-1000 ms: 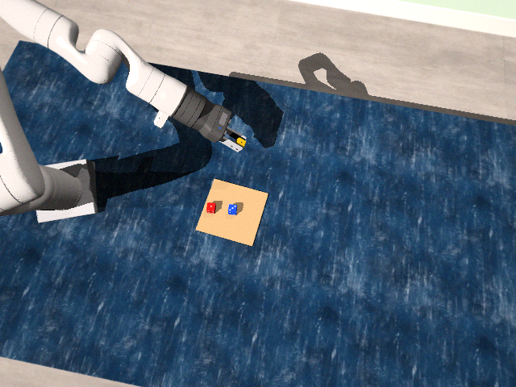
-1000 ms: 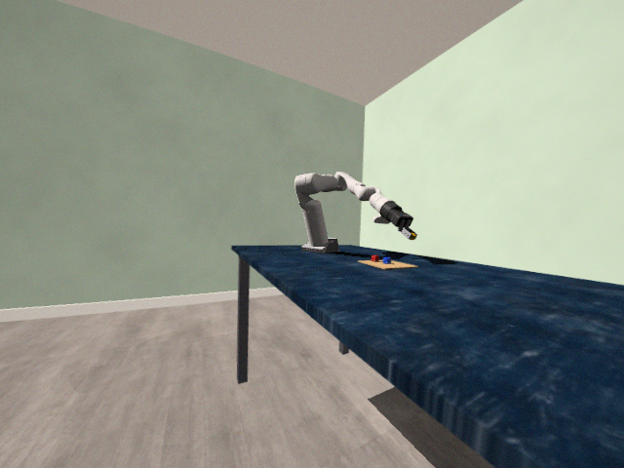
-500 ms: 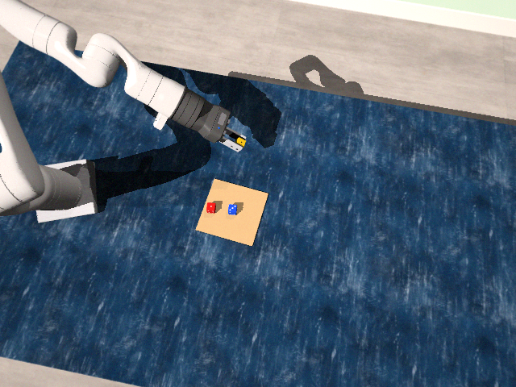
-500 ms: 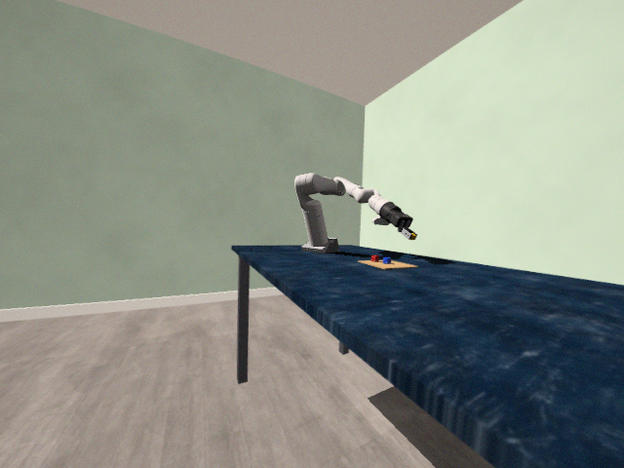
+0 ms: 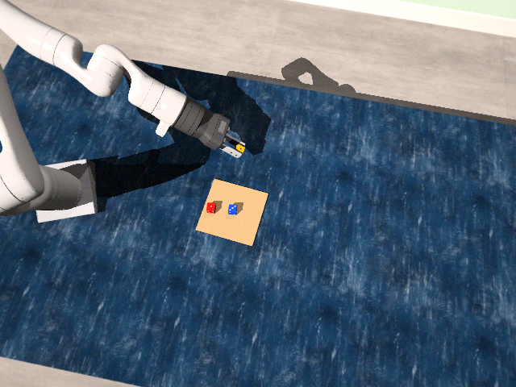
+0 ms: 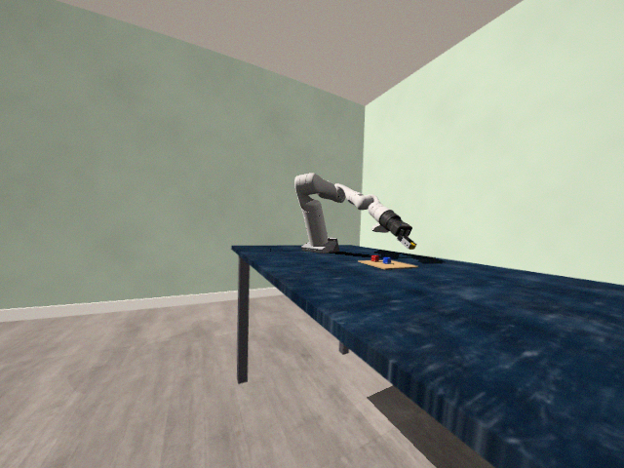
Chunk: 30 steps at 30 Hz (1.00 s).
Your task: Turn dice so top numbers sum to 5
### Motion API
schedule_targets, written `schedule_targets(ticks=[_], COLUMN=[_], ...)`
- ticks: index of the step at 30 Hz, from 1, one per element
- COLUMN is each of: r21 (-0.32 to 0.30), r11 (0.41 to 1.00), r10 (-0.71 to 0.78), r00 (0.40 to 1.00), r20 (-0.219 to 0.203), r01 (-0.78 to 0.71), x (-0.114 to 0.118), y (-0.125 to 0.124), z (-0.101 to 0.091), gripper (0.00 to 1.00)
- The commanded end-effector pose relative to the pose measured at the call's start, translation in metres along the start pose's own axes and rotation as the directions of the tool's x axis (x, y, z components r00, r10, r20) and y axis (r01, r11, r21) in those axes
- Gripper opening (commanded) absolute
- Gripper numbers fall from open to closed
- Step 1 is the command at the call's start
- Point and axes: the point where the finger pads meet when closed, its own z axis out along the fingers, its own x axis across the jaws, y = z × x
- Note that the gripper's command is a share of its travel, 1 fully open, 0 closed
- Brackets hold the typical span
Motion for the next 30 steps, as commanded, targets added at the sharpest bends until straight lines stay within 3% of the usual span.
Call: schedule_targets(ticks=[1,13,30], r21=[-0.016,-0.016,-0.016], r11=[1.000,1.000,1.000], r10=[-0.017,-0.017,-0.017], r00=[1.000,1.000,1.000], r20=[0.004,0.004,0.004], r01=[0.017,0.017,0.017], x=[-0.003,-0.003,-0.003], y=[-0.006,-0.030,-0.031], z=[0.007,0.020,0.021], gripper=[0.40,0.40,0.40])
